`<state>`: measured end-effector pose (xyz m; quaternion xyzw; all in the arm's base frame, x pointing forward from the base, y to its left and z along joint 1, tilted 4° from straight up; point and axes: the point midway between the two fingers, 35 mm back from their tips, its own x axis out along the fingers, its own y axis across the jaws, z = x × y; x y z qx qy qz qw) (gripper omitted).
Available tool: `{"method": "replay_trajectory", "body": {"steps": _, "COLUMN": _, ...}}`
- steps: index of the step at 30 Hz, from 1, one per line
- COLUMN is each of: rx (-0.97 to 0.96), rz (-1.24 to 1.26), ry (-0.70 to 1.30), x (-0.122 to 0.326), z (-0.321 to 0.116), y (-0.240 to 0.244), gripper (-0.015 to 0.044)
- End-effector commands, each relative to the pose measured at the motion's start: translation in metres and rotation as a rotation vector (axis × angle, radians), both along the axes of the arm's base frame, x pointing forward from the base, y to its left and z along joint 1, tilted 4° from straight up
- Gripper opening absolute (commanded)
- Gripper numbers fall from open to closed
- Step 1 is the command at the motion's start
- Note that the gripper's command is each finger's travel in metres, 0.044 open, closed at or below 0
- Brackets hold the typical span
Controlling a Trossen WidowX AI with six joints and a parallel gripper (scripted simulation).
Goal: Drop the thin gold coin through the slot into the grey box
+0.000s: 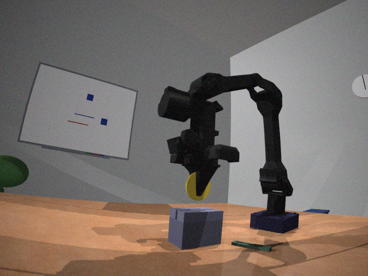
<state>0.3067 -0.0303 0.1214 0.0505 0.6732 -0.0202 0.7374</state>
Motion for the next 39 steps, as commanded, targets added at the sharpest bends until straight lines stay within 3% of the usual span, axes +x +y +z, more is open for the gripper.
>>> {"method": "replay_trajectory", "body": {"steps": 1, "rx": 0.0, "rz": -0.002, "ry": 0.0, "x": -0.001, "z": 0.0, "y": 0.0, "gripper": 0.0}}
{"method": "replay_trajectory", "body": {"steps": 39, "rx": 0.0, "rz": -0.004, "ry": 0.0, "x": 0.001, "z": -0.016, "y": 0.001, "gripper": 0.0}}
